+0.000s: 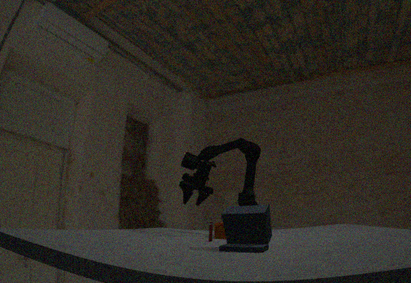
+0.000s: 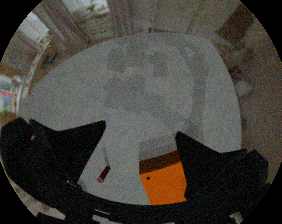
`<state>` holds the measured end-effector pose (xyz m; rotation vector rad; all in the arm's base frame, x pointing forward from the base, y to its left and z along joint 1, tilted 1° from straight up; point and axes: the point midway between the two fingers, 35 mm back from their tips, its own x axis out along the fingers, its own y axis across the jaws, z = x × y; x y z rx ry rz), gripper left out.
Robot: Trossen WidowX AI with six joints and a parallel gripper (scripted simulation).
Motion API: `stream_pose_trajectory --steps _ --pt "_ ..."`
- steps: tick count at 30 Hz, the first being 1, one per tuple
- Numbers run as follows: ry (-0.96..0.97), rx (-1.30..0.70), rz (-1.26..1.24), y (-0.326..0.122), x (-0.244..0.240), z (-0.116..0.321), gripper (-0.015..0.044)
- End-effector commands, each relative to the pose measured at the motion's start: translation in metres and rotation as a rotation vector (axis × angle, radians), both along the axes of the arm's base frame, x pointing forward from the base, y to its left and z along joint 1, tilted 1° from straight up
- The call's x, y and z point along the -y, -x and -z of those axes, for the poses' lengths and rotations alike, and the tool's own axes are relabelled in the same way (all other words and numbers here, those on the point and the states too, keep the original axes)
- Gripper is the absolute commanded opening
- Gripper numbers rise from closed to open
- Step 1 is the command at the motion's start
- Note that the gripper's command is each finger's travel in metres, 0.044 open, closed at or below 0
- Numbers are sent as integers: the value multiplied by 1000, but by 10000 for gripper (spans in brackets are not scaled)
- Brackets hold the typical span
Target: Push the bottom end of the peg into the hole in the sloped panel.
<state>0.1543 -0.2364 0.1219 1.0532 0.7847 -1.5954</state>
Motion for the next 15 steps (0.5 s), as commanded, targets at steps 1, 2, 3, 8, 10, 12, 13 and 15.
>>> stream_pose_trajectory --steps 1,2,3,8,10,12,13,15 --pt "-13 40 42 -11 -6 3 440" --pt "-16 49 53 -14 -8 4 440" --pt "-20 59 65 -17 -9 5 440" --pt "-43 105 128 -31 -19 10 440" --pt "-55 123 156 -36 -22 12 440" --pt "-66 140 186 -41 -26 14 440" --pt "-72 149 201 -43 -28 15 440" --pt "-84 165 231 -48 -32 17 440"
